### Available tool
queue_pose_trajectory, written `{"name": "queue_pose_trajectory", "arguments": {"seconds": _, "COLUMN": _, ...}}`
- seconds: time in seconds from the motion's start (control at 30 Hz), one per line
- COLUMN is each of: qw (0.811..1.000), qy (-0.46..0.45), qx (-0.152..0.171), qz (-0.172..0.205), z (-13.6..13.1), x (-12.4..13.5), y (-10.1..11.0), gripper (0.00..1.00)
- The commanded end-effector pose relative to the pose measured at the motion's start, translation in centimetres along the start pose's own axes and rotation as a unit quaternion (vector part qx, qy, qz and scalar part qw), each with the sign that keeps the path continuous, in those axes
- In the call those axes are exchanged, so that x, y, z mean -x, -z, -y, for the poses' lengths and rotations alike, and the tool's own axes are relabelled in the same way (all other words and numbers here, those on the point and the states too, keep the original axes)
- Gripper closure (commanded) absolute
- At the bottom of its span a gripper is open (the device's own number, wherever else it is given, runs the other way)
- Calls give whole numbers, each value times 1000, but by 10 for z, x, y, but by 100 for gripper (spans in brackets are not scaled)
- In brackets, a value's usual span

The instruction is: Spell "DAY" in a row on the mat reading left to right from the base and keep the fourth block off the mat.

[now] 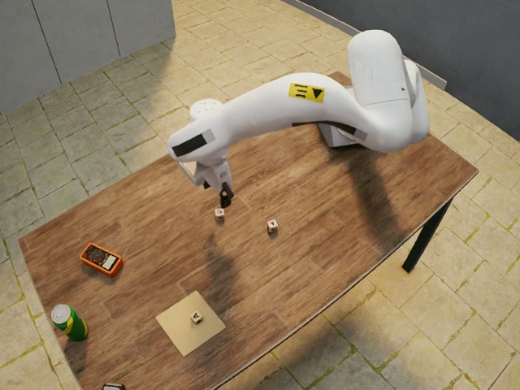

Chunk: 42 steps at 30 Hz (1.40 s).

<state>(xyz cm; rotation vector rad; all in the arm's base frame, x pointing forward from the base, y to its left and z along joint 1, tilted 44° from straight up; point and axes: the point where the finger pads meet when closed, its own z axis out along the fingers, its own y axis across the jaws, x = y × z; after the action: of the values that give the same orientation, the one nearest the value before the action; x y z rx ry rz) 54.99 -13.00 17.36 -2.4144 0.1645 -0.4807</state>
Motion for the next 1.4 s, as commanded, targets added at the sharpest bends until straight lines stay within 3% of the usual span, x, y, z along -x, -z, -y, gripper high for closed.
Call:
{"name": "queue_pose_trajectory", "arguments": {"seconds": 0.0, "qw": 998, "qy": -69, "qx": 1, "qz": 4, "z": 0, "x": -1, "y": -1, "gripper": 0}}
{"name": "queue_pose_trajectory", "arguments": {"seconds": 0.33, "qw": 982, "qy": -190, "qx": 2, "qz": 4, "z": 0, "x": 0, "y": -5, "gripper": 0}}
{"name": "queue_pose_trajectory", "arguments": {"seconds": 0.8, "qw": 971, "qy": -240, "qx": 2, "qz": 4, "z": 0, "x": 0, "y": -7, "gripper": 0}}
{"name": "queue_pose_trajectory", "arguments": {"seconds": 0.83, "qw": 971, "qy": -240, "qx": 2, "qz": 4, "z": 0, "x": 0, "y": -7, "gripper": 36}}
{"name": "queue_pose_trajectory", "arguments": {"seconds": 1.37, "qw": 971, "qy": -240, "qx": 2, "qz": 4, "z": 0, "x": 0, "y": -7, "gripper": 36}}
